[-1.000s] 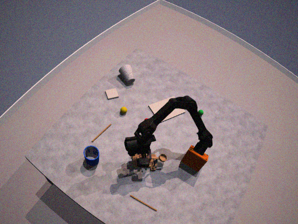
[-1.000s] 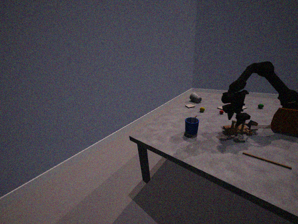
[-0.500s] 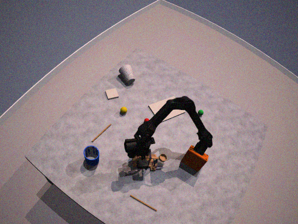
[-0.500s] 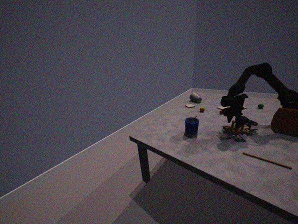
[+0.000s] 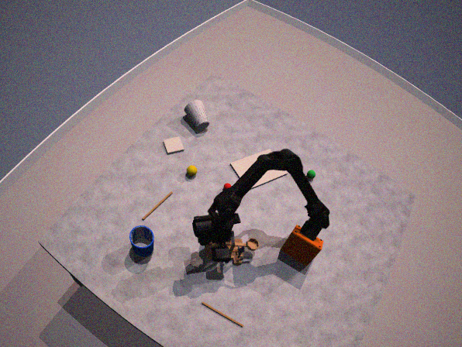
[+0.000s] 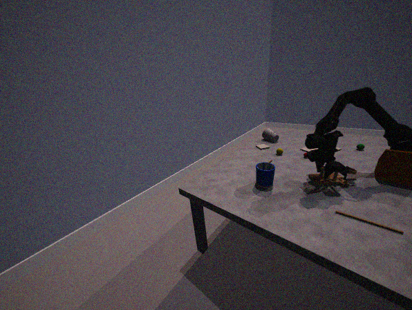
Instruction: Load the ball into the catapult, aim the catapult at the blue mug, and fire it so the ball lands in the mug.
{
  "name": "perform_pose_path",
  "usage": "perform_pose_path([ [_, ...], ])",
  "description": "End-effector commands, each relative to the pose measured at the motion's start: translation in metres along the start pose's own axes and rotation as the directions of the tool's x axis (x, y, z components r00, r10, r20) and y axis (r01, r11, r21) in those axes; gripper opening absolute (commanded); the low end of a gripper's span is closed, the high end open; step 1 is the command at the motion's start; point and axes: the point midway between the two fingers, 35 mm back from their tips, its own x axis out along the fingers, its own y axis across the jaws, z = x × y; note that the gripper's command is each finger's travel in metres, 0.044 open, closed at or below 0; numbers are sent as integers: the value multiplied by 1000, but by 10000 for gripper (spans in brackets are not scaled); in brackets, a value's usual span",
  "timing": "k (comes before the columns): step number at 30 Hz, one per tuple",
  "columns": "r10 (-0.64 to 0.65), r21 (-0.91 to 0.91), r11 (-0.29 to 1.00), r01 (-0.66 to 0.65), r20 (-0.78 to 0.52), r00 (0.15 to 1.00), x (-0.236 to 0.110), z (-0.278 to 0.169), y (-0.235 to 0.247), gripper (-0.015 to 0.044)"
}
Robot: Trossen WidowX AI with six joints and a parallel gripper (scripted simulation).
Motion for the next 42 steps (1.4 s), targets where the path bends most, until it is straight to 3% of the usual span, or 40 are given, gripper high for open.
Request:
perform_pose_path([
  [1,0,0,1000,0,0,1000,0,0,0,177],
  [9,0,0,1000,0,0,1000,-3,0,0,85],
  [13,0,-1,1000,0,1,1000,-48,1,0,0],
  [42,-3,-4,1000,3,-5,1000,-11,0,-1,0],
])
